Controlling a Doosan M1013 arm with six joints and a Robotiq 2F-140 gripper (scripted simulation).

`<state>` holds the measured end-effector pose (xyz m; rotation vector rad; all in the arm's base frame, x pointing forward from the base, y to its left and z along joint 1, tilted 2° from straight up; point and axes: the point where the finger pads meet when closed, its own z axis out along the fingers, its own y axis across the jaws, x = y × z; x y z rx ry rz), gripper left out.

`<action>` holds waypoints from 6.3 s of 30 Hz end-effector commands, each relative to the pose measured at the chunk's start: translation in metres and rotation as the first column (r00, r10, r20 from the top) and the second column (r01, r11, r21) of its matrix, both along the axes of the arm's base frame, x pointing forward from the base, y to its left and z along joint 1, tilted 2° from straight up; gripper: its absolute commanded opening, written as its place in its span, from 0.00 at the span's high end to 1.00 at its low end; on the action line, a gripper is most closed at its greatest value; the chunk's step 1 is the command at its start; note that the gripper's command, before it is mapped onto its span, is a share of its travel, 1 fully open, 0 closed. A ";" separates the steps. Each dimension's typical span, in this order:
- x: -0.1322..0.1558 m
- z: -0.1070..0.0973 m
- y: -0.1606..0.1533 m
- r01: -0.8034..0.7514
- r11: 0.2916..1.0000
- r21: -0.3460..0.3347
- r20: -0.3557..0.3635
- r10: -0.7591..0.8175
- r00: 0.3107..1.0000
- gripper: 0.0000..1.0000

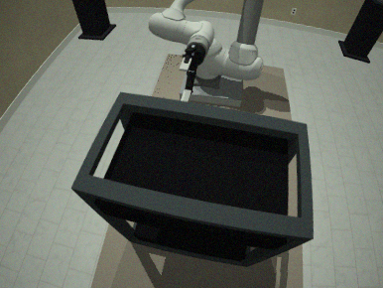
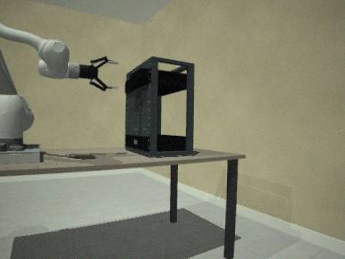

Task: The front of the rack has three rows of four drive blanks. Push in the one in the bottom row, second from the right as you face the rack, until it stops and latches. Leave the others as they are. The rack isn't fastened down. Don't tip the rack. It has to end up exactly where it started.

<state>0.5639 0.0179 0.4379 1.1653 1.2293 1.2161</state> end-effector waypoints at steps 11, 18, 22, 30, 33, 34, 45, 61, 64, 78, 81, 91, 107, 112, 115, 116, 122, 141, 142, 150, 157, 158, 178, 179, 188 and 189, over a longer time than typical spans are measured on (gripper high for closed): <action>0.033 0.013 -0.035 -0.001 1.000 0.000 0.000 0.001 1.000 0.00; 0.057 0.022 -0.060 -0.001 1.000 0.000 0.000 0.001 1.000 0.00; 0.062 0.024 -0.065 -0.001 1.000 0.000 0.000 0.001 1.000 0.00; 0.062 0.024 -0.065 -0.001 1.000 0.000 0.000 0.001 1.000 0.00; 0.062 0.024 -0.065 -0.001 1.000 0.000 0.000 0.001 1.000 0.00; 0.062 0.024 -0.065 -0.001 1.000 0.000 0.000 0.001 1.000 0.00; 0.062 0.024 -0.065 -0.001 1.000 0.000 0.000 0.001 1.000 0.00; 0.062 0.024 -0.065 -0.001 1.000 0.000 0.000 0.001 1.000 0.00; 0.062 0.024 -0.065 -0.001 1.000 0.000 0.000 0.001 1.000 0.00; 0.062 0.024 -0.065 -0.001 1.000 0.000 0.000 0.001 1.000 0.00; 0.062 0.024 -0.065 -0.001 1.000 0.000 0.000 0.001 1.000 0.00; 0.062 0.024 -0.065 -0.001 1.000 0.000 0.000 0.001 1.000 0.00; 0.062 0.024 -0.065 -0.001 1.000 0.000 0.000 0.001 1.000 0.00; 0.062 0.024 -0.065 -0.001 1.000 0.000 0.000 0.001 1.000 0.00; 0.062 0.024 -0.065 -0.001 1.000 0.000 0.000 0.001 1.000 1.00; 0.062 0.024 -0.065 -0.001 1.000 0.000 0.000 0.001 1.000 1.00; 0.062 0.024 -0.065 -0.001 1.000 0.000 0.000 0.001 1.000 1.00; 0.062 0.024 -0.065 -0.001 1.000 0.000 0.000 0.001 1.000 1.00; 0.062 0.024 -0.065 -0.001 1.000 0.000 0.000 0.001 1.000 1.00; 0.062 0.024 -0.065 -0.001 1.000 0.000 0.000 0.001 1.000 1.00; 0.060 0.020 -0.056 -0.001 1.000 0.000 0.000 0.001 1.000 1.00; 0.059 0.018 -0.053 -0.001 1.000 0.000 0.000 0.001 1.000 1.00; 0.041 -0.026 0.033 -0.001 1.000 0.000 0.000 0.001 1.000 1.00; 0.041 -0.026 0.033 -0.001 1.000 0.000 0.000 0.001 1.000 1.00; 0.036 -0.036 0.054 -0.001 1.000 0.000 0.000 0.001 1.000 1.00; 0.036 -0.037 0.055 -0.001 1.000 0.000 0.000 0.001 1.000 1.00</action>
